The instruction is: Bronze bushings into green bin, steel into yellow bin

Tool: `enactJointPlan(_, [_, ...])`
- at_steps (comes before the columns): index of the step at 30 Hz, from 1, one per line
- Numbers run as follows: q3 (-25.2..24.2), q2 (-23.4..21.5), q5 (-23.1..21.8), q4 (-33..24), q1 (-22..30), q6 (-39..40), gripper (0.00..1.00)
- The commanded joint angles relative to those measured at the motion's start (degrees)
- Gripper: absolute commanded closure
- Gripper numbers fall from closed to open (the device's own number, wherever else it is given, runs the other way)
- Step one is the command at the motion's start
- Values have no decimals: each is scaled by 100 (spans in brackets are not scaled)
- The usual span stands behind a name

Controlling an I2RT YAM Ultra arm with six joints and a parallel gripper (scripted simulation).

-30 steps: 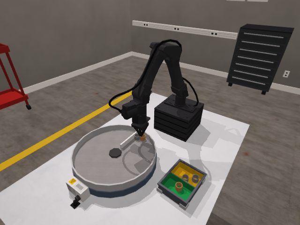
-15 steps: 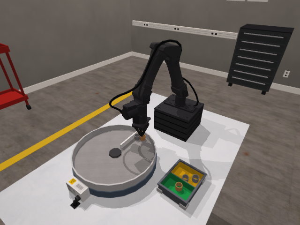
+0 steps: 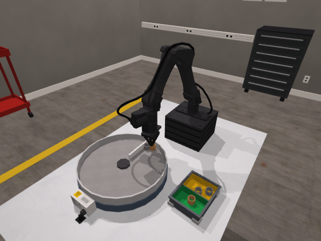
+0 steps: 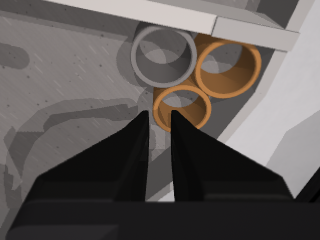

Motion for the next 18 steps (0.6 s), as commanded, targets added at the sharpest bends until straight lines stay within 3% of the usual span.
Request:
enactJointPlan(1, [41,-90,-27,-23,64,-5,88])
enactJointPlan(18, [-103,125,-25,156,72,4,88])
